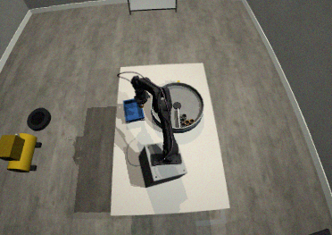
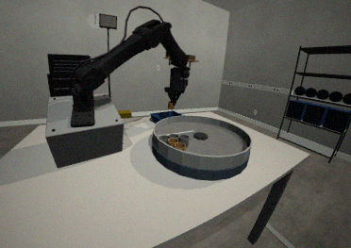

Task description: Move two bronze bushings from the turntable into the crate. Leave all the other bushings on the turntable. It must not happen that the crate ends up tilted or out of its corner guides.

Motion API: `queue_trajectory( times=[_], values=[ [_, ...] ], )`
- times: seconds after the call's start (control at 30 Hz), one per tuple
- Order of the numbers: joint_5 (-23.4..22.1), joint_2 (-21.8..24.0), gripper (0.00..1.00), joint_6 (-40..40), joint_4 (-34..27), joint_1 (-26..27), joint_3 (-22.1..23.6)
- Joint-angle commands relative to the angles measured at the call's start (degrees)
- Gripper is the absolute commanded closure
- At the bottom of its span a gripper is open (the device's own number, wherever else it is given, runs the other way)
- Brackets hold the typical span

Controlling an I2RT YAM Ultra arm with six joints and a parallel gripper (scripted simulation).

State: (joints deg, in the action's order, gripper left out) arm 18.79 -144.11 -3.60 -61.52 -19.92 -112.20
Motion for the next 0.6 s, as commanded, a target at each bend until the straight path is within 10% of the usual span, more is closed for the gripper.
queue_trajectory(
  times=[0.0, 0.57],
  values=[
    [-0.59, -1.92, 1.00, 4.69, -3.79, -2.69, -5.81],
    [-0.69, -13.97, 1.00, 10.43, -13.87, -5.98, -26.48]
  ],
)
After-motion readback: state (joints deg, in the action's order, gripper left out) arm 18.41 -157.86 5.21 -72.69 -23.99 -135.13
